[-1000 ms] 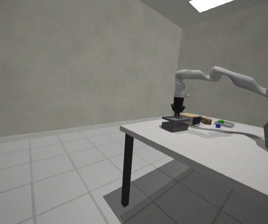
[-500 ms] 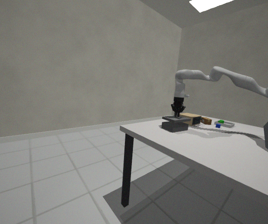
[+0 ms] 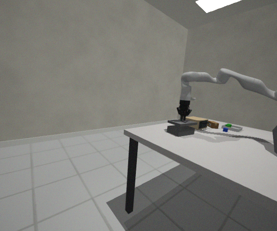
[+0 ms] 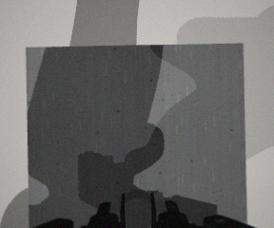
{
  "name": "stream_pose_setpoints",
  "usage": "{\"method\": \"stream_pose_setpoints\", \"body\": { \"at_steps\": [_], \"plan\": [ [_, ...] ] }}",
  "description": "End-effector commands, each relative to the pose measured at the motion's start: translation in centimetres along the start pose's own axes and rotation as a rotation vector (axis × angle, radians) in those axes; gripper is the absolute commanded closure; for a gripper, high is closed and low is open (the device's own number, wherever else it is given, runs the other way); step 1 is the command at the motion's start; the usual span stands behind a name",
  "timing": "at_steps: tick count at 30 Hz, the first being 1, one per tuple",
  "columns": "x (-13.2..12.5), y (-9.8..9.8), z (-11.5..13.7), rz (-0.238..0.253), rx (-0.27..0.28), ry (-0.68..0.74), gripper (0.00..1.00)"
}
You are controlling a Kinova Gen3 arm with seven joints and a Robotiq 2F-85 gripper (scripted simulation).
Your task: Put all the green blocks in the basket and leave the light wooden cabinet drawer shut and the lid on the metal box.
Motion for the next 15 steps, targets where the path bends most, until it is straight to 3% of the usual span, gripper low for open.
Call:
{"method": "stream_pose_setpoints", "body": {
  "at_steps": [1, 15],
  "plan": [
    [-0.15, 0.01, -0.01, 0.007, -0.001, 0.006, 0.9],
    [-0.37, -0.03, -0.24, 0.008, -0.002, -0.001, 0.9]
  ]
}}
Point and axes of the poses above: the point where the finger pads meet when closed, its own y axis out along the fingers, its own x axis across the jaws, z = x × y, the point moved 10 cm from there along -y, back along the fingers, and after that the axes turned 4 degrees about -y, right-handed, at the moved point
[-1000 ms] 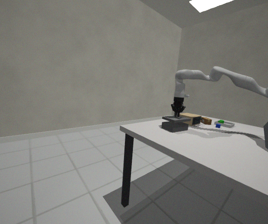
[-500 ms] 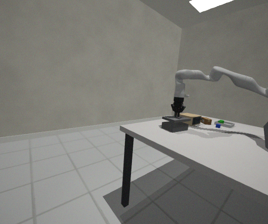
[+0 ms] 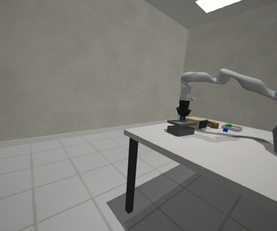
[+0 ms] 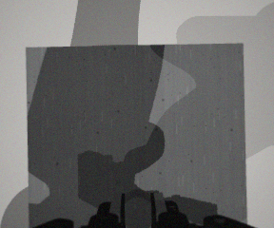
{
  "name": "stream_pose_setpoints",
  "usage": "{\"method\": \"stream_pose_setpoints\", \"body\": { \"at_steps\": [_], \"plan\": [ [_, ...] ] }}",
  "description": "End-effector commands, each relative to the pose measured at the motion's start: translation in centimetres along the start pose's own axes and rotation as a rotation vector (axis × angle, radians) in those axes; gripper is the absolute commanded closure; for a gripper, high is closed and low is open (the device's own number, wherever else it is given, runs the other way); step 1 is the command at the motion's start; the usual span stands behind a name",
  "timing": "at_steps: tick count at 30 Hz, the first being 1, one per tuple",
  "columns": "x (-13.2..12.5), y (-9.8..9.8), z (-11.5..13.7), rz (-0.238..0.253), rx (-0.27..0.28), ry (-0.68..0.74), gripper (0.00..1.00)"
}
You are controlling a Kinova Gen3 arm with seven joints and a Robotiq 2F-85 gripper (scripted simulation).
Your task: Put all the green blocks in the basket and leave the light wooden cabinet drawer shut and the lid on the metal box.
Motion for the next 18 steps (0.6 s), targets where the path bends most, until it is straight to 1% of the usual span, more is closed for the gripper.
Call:
{"method": "stream_pose_setpoints", "body": {
  "at_steps": [1, 18],
  "plan": [
    [-0.19, -0.12, -0.08, 0.007, 0.002, -0.007, 0.9],
    [-0.27, -0.11, -0.23, 0.007, 0.002, -0.005, 0.9]
  ]
}}
Point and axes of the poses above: the point where the finger pads meet when closed, its own y axis out along the fingers, its own x axis across the jaws, z = x × y, the point moved 10 cm from there along -y, back along the fingers, and after that the axes turned 4 degrees about -y, right-handed, at the moved point
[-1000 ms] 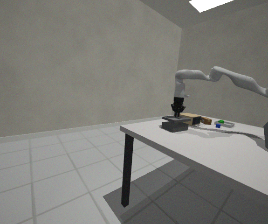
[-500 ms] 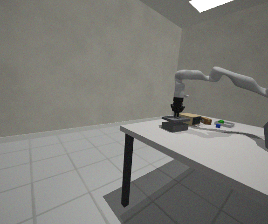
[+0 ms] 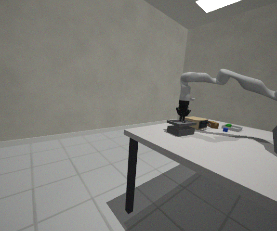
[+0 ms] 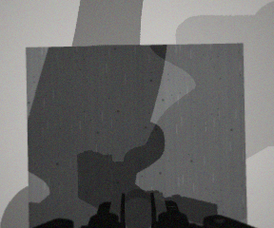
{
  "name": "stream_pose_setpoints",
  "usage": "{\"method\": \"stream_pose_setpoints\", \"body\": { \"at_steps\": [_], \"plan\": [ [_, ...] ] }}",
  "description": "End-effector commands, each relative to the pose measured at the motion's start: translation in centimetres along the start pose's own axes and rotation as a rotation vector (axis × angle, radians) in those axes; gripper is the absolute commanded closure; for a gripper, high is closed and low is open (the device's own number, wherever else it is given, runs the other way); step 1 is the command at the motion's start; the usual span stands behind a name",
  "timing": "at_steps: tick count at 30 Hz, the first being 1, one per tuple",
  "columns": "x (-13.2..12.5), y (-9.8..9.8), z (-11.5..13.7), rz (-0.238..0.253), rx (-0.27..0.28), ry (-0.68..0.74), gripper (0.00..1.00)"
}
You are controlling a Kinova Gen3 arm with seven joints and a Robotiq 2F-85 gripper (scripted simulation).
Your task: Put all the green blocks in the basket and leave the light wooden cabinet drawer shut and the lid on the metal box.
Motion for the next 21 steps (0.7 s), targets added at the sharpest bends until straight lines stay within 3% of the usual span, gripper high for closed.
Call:
{"method": "stream_pose_setpoints", "body": {
  "at_steps": [1, 21],
  "plan": [
    [-0.05, -0.25, -0.02, 0.007, 0.004, -0.007, 0.9],
    [-0.01, -0.06, -0.02, 0.006, 0.005, -0.006, 0.9]
  ]
}}
Point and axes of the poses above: the point where the finger pads meet when closed, its own y axis out along the fingers, its own x axis across the jaws, z = x × y, the point moved 10 cm from there along -y, back along the fingers, and after that the axes turned 4 degrees about -y, right-handed, at the moved point
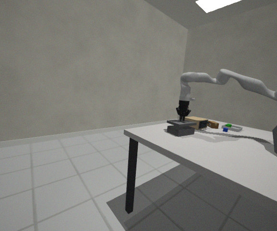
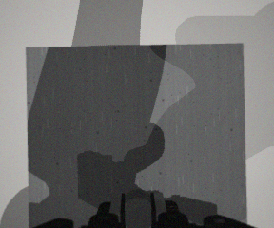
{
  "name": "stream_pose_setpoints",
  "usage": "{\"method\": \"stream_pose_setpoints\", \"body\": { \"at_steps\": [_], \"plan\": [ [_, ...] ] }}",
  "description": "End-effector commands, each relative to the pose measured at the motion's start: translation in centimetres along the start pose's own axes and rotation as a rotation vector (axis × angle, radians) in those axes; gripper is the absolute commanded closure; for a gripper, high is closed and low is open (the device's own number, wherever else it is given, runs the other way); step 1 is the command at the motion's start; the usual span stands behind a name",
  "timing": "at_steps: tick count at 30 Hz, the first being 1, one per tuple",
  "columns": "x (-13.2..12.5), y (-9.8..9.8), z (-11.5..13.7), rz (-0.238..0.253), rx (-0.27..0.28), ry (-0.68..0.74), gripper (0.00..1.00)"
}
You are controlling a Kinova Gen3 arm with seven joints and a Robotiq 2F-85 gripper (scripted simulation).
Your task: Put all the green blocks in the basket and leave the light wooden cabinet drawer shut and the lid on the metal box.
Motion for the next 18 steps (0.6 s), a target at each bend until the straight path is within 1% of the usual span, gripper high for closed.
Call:
{"method": "stream_pose_setpoints", "body": {
  "at_steps": [1, 18],
  "plan": [
    [-0.05, -0.1, 0.0, 0.007, 0.004, -0.005, 0.9],
    [0.02, 0.46, 0.0, 0.006, 0.005, -0.005, 0.9]
  ]
}}
Point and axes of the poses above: the point where the finger pads meet when closed, its own y axis out along the fingers, its own x axis across the jaws, z = x × y, the point moved 10 cm from there along -y, back along the fingers, and after that the axes turned 4 degrees about -y, right-handed, at the moved point
